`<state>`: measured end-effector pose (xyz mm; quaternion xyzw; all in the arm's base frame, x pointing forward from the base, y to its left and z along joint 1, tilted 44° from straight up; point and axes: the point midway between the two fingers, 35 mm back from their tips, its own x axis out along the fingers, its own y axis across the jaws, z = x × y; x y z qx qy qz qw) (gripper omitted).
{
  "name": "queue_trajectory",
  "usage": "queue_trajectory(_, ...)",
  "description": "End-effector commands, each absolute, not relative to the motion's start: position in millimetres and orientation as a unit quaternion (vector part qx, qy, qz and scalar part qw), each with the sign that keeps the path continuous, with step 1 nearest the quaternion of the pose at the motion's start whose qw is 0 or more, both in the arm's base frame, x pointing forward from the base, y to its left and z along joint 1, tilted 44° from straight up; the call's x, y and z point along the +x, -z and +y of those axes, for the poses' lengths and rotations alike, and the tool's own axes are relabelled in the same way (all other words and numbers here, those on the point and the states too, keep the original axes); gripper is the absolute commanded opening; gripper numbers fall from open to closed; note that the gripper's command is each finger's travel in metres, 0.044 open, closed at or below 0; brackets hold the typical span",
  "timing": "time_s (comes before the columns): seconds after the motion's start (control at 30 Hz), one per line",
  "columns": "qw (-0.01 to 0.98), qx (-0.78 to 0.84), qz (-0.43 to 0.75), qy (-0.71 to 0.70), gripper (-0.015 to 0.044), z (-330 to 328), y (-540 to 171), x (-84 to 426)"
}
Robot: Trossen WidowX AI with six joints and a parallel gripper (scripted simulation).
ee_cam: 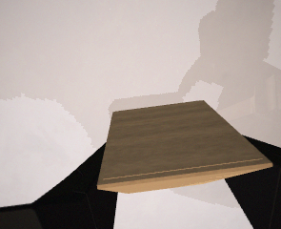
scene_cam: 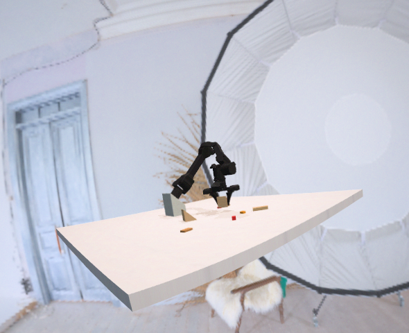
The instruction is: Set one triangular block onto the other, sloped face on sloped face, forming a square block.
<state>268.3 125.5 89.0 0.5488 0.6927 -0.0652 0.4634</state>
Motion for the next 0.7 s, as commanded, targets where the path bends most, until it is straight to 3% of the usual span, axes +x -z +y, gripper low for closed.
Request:
queue_trajectory(0.0, 0.463, 0.549, 0.693, 0.067, 0.0, 128, -86, 269)
queue_trajectory(0.63, 0.462, 0.549, 0.693, 0.066, 0.0, 143, -71, 269)
queue_trajectory(0.67, 0.463, 0.548, 0.694, 0.062, 0.0026, 144, -72, 269)
